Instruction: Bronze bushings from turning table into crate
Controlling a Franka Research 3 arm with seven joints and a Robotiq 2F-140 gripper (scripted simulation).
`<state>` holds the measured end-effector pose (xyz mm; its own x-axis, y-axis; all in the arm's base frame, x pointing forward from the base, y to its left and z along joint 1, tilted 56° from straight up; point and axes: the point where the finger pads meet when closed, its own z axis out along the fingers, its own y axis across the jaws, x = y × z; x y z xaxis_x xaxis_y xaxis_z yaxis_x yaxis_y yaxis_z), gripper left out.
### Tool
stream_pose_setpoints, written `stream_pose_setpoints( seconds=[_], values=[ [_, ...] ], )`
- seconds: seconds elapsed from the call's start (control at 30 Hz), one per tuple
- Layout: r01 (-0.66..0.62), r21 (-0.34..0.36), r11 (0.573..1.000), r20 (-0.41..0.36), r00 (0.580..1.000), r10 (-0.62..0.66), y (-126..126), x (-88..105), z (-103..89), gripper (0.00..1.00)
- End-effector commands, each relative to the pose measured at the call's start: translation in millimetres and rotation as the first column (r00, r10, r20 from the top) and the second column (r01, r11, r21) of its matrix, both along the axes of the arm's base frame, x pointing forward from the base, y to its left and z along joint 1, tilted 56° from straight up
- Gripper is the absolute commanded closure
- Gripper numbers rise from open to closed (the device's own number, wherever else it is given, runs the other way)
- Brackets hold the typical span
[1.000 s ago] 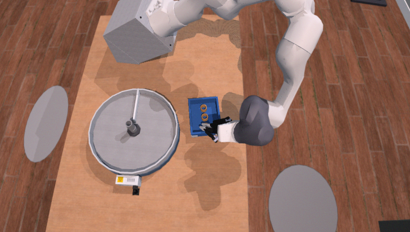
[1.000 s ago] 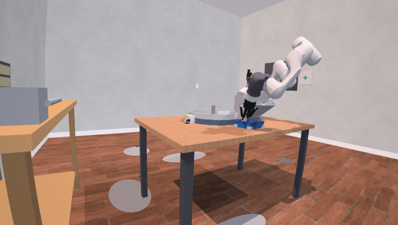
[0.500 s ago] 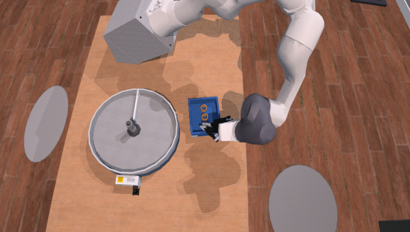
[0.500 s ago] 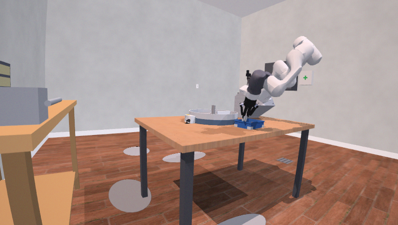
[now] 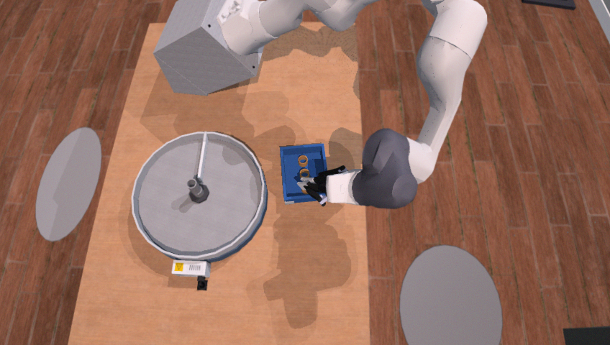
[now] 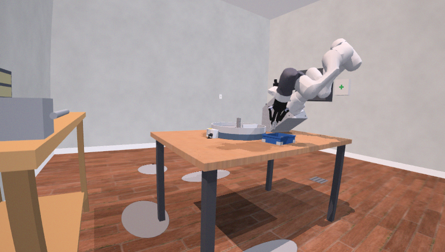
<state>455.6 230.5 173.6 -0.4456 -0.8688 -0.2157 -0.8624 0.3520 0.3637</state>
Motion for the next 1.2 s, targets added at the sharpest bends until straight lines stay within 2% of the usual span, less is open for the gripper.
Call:
stream_pose_setpoints(
  seconds=[0.0,0.53,1.17],
  values=[
    [-0.029,0.003,1.000,-0.009,1.000,0.029,-16.9,-7.4,8.8,0.93],
    [-0.029,0.003,1.000,-0.009,1.000,0.029,-57.7,-10.8,35.9,0.93],
    [-0.029,0.003,1.000,-0.009,1.000,0.029,-60.7,-11.1,37.9,0.93]
  ],
)
